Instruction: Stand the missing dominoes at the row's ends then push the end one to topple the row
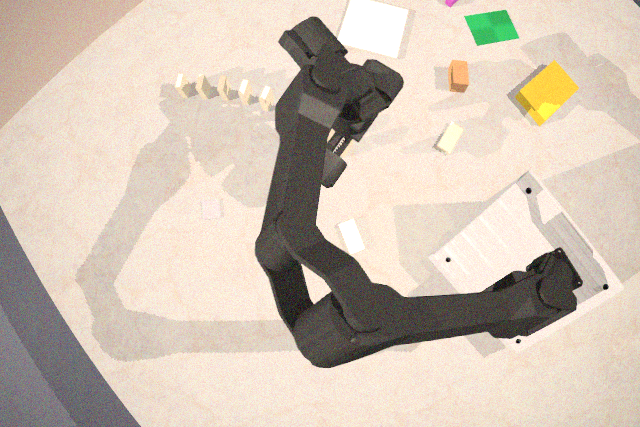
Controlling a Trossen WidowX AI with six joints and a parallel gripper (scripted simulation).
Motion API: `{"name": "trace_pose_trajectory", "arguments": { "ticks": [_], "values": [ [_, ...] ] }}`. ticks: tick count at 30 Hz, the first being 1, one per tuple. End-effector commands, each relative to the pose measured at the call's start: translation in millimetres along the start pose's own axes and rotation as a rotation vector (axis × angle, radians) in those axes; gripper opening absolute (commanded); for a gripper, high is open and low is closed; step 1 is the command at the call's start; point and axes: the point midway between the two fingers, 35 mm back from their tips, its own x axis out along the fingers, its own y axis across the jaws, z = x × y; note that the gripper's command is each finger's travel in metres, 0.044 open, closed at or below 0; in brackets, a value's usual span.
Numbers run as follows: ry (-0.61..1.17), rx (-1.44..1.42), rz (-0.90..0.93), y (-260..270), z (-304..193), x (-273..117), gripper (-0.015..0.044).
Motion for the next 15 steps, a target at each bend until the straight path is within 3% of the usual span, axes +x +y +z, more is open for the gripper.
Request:
{"name": "trace_pose_trajectory", "arguments": {
  "ticks": [1,5,11,15],
  "values": [
    [-0.026,-0.021,-0.017,-1,4,-70,0.044],
    [-0.027,-0.023,-0.011,3,0,-101,0.044],
    [-0.027,-0.015,-0.011,5,-1,-100,0.044],
    [-0.026,0.157,-0.018,35,-13,-75,0.044]
  ]
}}
